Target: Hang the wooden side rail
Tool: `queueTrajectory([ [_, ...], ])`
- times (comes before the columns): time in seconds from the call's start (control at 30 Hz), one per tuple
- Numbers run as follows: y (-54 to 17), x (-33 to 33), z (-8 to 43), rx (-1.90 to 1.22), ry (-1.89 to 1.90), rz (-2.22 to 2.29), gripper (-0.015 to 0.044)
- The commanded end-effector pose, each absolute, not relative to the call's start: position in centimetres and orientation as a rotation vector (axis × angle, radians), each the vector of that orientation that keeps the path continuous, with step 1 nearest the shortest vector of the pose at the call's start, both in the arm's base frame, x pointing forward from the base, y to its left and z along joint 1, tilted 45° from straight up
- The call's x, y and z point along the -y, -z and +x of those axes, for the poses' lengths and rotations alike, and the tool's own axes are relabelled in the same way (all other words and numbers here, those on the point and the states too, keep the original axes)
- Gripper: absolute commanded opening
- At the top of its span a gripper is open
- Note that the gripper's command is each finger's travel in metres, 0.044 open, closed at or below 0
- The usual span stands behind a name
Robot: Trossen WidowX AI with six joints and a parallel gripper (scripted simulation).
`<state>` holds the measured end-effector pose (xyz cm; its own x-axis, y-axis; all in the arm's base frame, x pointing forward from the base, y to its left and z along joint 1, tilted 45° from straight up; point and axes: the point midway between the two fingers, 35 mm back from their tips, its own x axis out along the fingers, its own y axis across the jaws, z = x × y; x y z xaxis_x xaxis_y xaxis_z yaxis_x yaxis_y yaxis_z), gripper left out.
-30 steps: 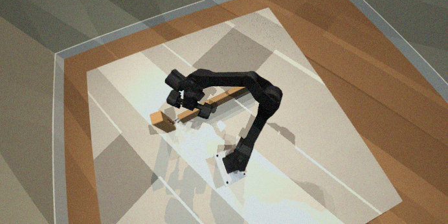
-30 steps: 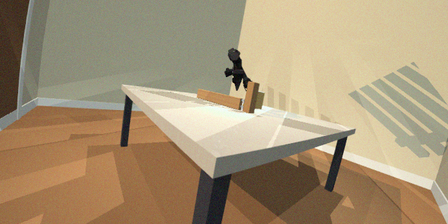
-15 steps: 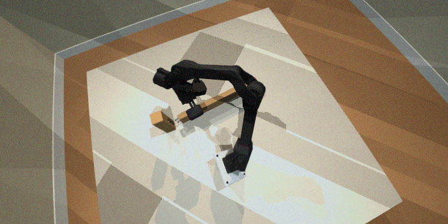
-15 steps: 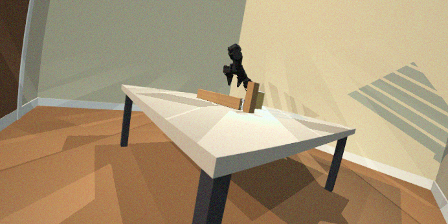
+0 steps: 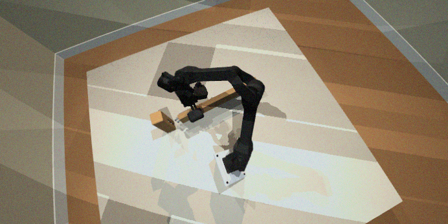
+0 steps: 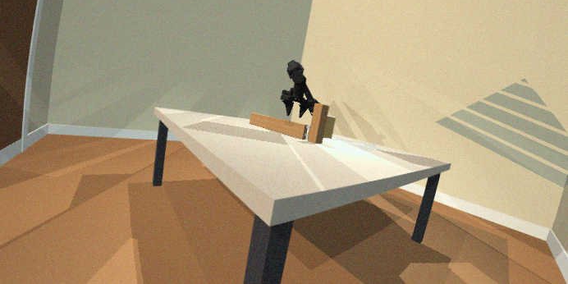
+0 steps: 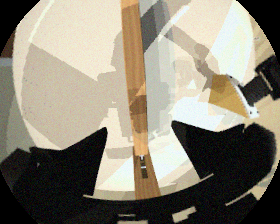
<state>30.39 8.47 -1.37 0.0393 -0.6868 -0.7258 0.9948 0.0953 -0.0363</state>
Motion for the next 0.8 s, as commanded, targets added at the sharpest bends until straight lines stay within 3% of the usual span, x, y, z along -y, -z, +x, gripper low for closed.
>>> queueTrajectory([
  [0.0, 2.1, -7.7, 30.3, -0.684, 1.399, 0.556, 0.044],
  [0.77, 4.7, -5.4, 30.6, -0.684, 1.398, 0.557, 0.044],
])
